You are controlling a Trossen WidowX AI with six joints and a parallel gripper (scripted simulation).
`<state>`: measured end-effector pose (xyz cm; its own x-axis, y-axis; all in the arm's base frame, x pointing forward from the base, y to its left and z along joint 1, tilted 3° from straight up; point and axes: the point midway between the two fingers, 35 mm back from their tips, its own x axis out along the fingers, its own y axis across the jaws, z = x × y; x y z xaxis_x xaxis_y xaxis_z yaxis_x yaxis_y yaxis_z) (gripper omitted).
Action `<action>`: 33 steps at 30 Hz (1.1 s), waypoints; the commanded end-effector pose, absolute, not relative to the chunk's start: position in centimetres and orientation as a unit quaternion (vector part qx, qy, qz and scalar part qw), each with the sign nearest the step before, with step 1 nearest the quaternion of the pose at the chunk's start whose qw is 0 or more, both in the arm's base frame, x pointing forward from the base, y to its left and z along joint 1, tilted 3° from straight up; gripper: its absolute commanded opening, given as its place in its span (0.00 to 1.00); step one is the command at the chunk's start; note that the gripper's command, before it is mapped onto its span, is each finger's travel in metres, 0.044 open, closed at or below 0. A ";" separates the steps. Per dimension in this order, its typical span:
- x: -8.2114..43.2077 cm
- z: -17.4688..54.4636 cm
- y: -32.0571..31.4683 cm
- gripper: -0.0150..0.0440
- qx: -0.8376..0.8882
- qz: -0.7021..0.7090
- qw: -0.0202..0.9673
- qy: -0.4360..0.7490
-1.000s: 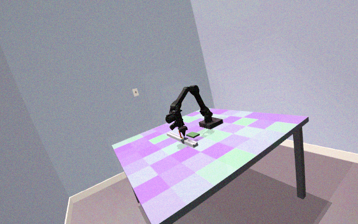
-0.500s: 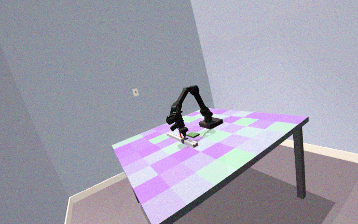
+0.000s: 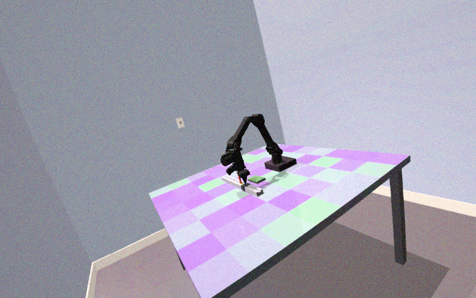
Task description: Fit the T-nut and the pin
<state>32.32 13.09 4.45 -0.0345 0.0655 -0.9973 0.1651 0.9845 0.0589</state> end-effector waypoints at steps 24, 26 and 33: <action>32.6 4.4 13.1 0.00 0.074 -0.040 0.670 0.737; 32.7 4.4 13.1 0.00 0.074 -0.041 0.668 0.739; 32.8 4.4 13.2 0.00 0.072 -0.042 0.661 0.746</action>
